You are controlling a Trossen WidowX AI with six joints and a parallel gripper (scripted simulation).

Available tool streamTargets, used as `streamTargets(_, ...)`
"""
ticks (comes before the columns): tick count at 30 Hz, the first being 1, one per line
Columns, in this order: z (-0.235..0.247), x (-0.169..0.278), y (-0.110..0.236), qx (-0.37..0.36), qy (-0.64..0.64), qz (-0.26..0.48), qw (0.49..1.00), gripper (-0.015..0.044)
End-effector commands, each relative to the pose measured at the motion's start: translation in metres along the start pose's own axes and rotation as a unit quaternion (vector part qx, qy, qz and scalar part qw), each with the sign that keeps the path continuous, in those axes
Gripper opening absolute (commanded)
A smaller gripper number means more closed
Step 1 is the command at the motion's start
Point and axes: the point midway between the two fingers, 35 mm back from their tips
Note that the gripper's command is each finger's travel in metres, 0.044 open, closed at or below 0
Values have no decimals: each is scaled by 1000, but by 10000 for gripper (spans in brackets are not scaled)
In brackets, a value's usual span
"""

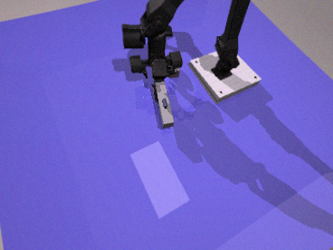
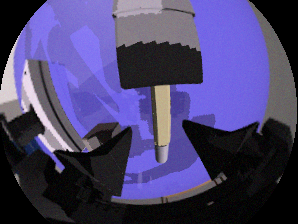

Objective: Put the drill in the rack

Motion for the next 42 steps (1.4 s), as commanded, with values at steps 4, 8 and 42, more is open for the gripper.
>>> streamTargets(4,0,0,0,0,0,0,1000,177)
streamTargets(8,0,0,0,0,0,0,1000,72)
streamTargets(42,-2,27,2,-1,-2,1,1000,0)
Point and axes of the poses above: the point midway between the two fingers, 35 mm back from their tips, its own y axis back along the fingers, its own z axis across the jaws, x = y × z, and after that the axes turned 7 degrees about -y, right-handed
